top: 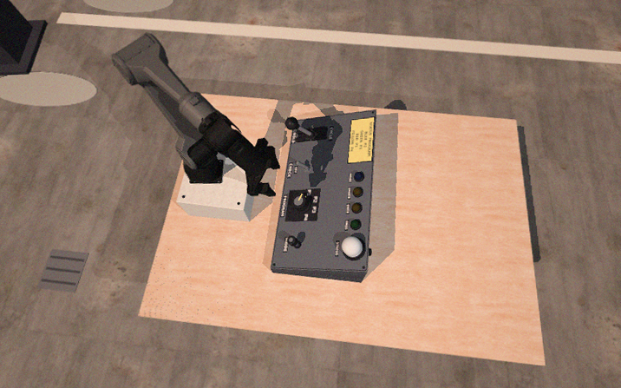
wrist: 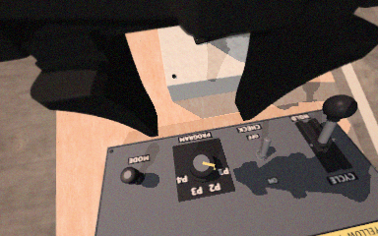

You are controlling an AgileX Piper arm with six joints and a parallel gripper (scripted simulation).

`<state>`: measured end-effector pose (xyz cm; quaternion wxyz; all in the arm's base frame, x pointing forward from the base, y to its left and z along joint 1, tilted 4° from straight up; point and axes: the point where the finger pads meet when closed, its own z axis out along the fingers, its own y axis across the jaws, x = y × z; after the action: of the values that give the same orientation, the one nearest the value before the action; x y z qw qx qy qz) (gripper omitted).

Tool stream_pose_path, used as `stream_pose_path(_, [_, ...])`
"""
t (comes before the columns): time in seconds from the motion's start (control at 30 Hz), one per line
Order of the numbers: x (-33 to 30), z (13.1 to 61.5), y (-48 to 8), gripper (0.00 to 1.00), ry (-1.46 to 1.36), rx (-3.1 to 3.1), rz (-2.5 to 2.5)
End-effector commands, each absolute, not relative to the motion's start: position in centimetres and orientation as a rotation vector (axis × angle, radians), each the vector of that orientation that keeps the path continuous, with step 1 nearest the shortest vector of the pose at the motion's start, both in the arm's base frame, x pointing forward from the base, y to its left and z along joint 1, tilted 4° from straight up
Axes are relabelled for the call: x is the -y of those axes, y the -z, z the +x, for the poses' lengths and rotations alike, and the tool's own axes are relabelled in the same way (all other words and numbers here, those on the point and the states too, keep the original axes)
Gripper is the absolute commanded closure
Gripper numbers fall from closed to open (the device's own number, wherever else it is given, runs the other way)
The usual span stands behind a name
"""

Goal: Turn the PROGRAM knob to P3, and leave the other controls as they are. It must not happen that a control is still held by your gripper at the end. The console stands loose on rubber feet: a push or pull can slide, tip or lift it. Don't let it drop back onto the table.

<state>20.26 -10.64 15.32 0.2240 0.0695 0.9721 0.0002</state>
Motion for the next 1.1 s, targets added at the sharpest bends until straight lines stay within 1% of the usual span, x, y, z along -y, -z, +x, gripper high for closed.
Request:
stream_pose_path(0.0, [10.43,20.92,-15.04,0.00,-0.001,-2.711,0.191])
stream_pose_path(0.1, [10.36,21.15,-14.95,0.00,0.000,-2.719,0.192])
stream_pose_path(0.13, [10.36,21.15,-14.95,0.06,0.000,-2.719,0.192])
stream_pose_path(1.07, [10.36,21.15,-14.95,0.06,0.000,-2.719,0.192])
